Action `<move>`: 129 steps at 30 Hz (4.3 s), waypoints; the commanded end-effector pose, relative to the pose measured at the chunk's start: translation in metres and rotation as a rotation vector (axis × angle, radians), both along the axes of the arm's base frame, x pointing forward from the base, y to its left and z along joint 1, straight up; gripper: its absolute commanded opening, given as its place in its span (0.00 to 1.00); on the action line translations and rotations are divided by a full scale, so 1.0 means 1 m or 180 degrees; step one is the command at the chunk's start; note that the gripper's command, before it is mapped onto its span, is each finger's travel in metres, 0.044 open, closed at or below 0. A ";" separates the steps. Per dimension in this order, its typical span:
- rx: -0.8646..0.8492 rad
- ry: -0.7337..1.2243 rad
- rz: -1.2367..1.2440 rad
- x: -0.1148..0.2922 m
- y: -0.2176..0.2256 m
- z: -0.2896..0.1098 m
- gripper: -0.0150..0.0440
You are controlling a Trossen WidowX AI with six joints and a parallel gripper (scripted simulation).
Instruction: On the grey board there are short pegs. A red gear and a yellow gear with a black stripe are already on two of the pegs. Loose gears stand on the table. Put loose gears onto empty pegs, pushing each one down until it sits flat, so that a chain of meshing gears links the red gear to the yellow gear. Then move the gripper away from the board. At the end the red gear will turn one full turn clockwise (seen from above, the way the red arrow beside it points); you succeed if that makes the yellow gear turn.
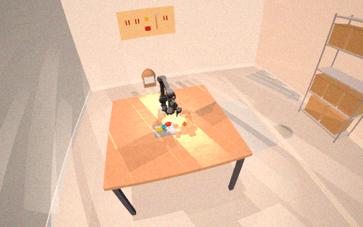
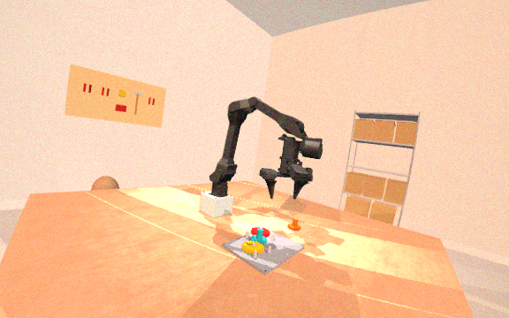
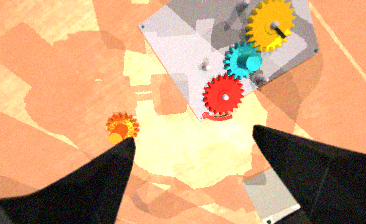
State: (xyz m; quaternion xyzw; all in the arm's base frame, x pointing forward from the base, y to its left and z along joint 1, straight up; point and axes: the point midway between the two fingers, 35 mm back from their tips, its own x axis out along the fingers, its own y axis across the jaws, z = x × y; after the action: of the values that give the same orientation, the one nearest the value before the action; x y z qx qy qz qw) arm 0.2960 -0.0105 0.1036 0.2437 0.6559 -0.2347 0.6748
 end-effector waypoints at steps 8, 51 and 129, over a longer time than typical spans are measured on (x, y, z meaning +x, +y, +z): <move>0.0031 -0.0007 0.0048 -0.025 0.161 0.024 1.00; 0.0061 0.0006 -0.0032 -0.051 0.207 0.032 1.00; 0.0061 0.0006 -0.0032 -0.051 0.207 0.032 1.00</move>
State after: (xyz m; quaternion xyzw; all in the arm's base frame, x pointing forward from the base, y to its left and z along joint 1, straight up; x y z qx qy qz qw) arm 0.2453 0.1960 0.1348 0.2517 0.6572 -0.2311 0.6718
